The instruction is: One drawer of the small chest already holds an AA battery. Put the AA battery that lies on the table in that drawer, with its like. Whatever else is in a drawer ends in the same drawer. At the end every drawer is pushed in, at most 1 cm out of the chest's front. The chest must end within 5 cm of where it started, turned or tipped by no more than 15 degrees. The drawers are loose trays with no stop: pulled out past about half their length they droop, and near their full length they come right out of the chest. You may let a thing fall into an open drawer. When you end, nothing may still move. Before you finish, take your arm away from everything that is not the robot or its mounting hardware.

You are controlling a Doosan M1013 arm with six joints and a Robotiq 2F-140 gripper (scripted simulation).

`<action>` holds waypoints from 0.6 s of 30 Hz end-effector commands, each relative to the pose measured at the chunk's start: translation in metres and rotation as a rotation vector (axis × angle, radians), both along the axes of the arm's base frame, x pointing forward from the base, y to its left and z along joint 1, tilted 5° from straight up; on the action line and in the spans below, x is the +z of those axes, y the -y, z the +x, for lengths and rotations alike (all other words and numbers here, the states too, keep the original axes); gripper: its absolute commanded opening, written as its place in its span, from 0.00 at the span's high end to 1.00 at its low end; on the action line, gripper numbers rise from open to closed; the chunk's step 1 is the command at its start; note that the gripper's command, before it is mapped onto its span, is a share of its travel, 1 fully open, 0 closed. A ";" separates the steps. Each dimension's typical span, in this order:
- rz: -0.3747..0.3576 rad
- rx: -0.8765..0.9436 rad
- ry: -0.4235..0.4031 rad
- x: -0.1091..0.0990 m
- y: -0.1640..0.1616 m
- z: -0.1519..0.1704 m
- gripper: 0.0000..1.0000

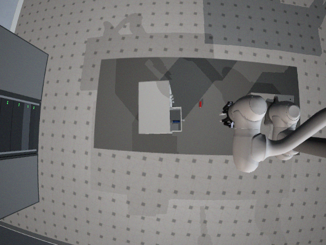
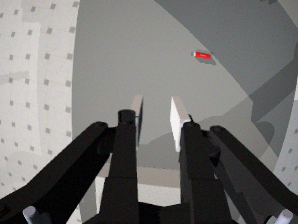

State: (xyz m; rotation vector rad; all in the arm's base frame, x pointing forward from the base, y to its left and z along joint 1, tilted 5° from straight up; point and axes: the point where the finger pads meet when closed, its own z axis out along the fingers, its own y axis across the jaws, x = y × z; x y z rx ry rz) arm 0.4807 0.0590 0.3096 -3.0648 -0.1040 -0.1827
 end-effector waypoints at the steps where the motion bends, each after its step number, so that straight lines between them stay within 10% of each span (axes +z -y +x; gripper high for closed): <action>1: -0.002 0.004 -0.053 0.002 0.001 -0.003 0.80; 18: -0.004 0.006 -0.078 0.004 0.002 -0.006 0.80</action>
